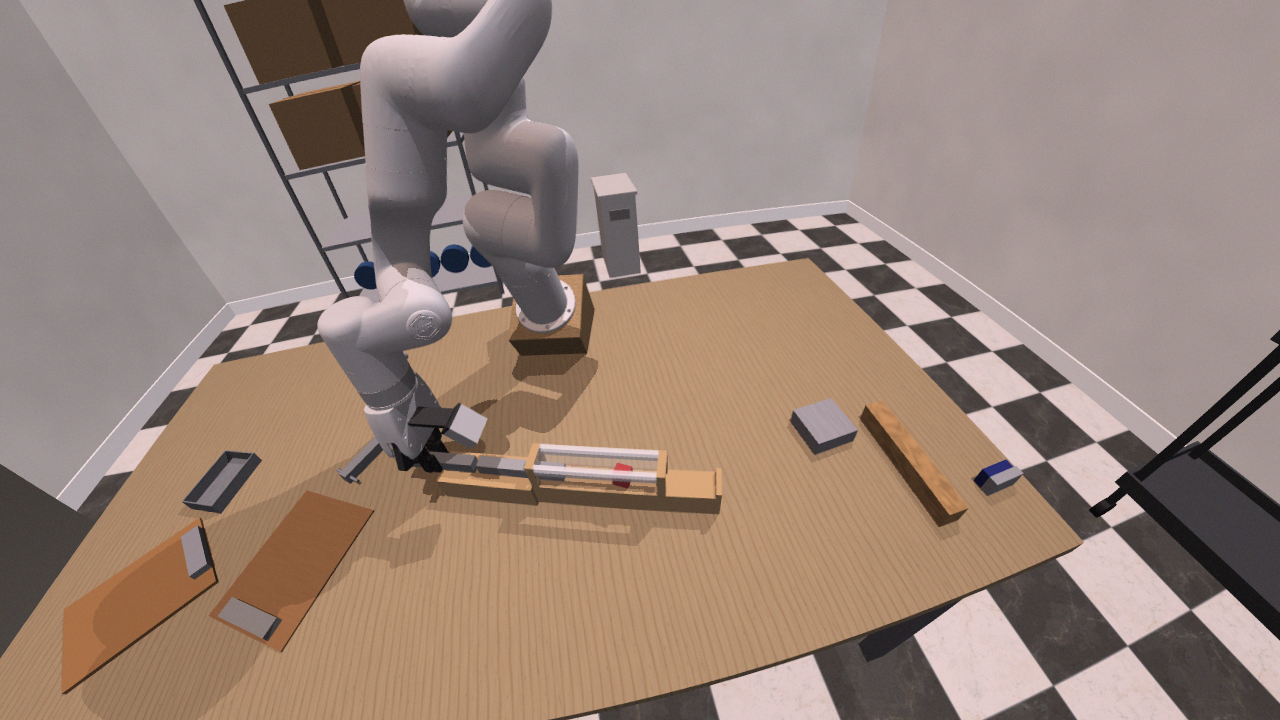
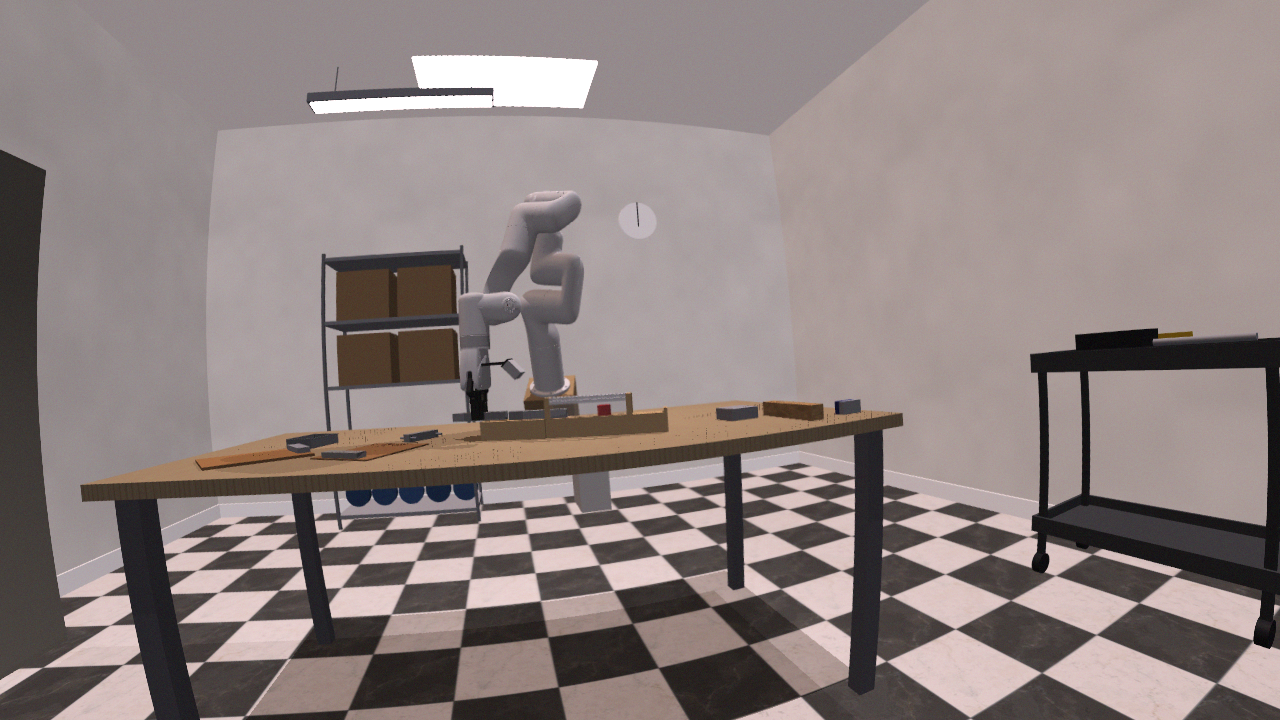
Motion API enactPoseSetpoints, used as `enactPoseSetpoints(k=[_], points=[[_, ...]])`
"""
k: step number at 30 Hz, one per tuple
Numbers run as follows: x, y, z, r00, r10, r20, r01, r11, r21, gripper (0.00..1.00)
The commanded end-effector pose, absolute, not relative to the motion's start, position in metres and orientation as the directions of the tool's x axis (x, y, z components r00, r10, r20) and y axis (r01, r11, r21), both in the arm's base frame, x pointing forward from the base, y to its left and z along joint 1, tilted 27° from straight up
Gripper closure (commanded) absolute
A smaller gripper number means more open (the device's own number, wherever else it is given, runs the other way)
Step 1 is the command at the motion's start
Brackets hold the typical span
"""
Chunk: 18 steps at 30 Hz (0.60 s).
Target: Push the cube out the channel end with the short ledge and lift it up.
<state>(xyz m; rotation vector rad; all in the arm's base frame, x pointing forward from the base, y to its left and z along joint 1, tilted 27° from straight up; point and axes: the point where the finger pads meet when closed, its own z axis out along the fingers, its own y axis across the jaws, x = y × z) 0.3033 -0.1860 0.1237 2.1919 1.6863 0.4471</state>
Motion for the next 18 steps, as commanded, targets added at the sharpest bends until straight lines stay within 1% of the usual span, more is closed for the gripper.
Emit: enactPoseSetpoints(k=[1, 18], points=[[0.304, -0.185, 0.125, 0.247, 0.968, 0.041, 0.861, -0.238, 0.450, 1.00], [0.310, -0.162, 0.126, 0.247, 0.968, 0.041, 0.861, -0.238, 0.450, 1.00]])
